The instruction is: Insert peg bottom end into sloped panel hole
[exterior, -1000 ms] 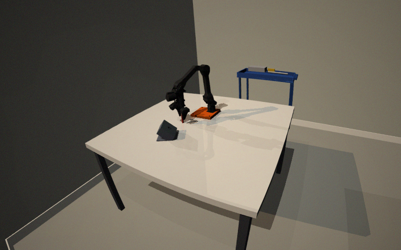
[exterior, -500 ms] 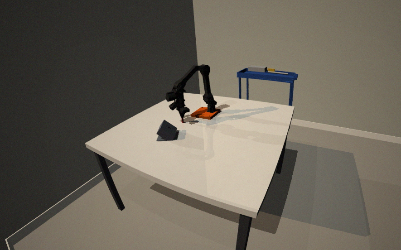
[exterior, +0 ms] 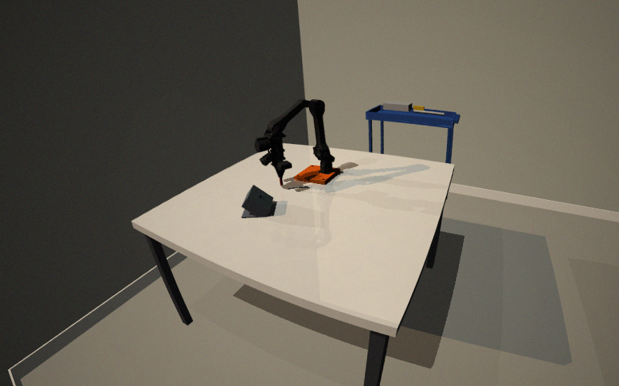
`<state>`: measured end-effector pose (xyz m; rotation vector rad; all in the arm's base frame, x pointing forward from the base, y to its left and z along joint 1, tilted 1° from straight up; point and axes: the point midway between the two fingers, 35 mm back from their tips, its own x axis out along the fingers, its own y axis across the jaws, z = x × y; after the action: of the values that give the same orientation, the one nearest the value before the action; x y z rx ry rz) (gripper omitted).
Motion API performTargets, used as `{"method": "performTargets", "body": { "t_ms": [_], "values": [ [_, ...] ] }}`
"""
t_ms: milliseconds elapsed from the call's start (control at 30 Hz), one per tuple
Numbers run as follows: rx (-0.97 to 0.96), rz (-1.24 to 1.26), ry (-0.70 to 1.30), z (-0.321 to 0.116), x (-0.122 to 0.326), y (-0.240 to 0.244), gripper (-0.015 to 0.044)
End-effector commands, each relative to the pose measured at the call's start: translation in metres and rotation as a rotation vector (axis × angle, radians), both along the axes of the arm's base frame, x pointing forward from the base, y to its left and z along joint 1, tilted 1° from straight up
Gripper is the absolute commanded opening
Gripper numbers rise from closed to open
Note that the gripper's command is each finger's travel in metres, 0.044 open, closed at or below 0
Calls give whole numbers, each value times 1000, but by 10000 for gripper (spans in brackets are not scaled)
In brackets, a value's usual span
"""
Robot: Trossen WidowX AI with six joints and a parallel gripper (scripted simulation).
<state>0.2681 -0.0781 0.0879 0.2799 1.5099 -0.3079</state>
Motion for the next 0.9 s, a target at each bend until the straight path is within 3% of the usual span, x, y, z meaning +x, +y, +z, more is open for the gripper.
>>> {"method": "performTargets", "body": {
  "t_ms": [0, 400, 867],
  "values": [
    [0, 2, -4, 15, 1, 0, 0],
    [2, 4, -1, 55, 0, 0, 0],
    [-49, 82, -1, 57, 10, 5, 0]
  ]
}}
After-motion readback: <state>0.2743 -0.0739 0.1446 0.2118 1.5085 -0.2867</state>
